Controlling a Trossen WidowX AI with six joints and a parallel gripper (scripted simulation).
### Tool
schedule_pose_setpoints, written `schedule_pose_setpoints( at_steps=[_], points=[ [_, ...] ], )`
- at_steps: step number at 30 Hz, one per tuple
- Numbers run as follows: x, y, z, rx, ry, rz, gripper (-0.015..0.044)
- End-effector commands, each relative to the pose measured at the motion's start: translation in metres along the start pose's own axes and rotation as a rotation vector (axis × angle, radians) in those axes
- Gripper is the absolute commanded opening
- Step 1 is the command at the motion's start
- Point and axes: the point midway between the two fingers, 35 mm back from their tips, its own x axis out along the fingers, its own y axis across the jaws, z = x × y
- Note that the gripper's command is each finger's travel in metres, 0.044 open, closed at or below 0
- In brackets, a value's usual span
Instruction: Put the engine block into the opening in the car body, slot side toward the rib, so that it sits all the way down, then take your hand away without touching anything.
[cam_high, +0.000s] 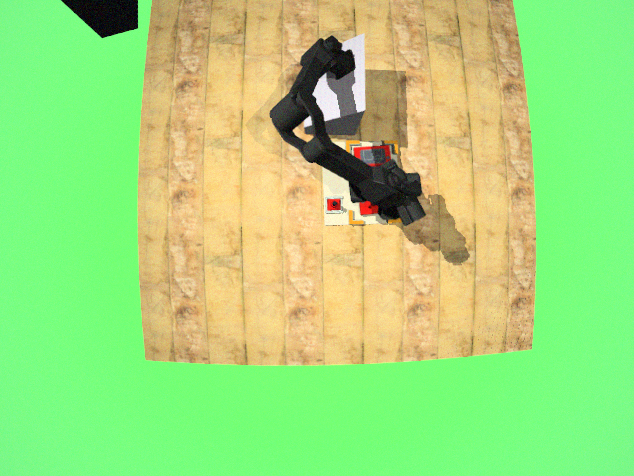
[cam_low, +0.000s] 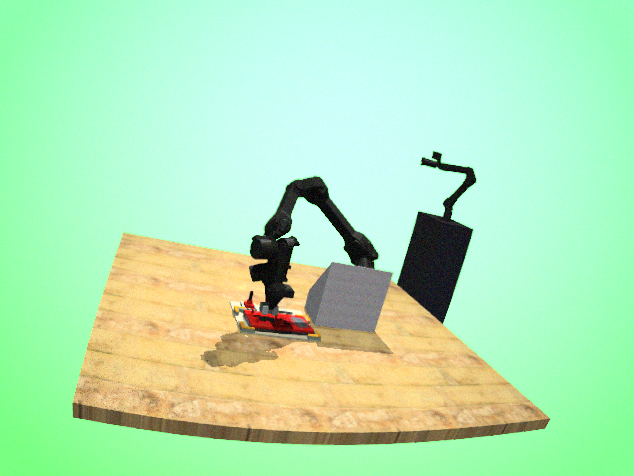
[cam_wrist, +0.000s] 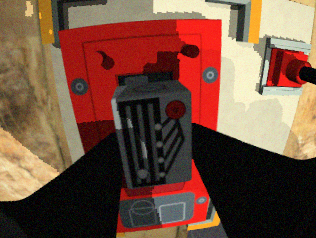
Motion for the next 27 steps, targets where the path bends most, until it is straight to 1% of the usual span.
schedule_pose_setpoints(
  at_steps=[1,4,10,21,27],
  points=[
    [0.0003,0.0007,-0.0004,0.069,0.002,0.004,0.0158],
    [0.0003,0.0007,-0.0004,0.119,0.002,0.003,0.0158],
    [0.0003,0.0007,-0.0004,0.114,0.002,0.003,0.0158],
    [0.0002,0.0006,-0.0005,-0.125,0.002,0.004,0.0158],
    [0.0002,0.0006,-0.0004,-0.100,0.002,0.004,0.0158]
  ],
)
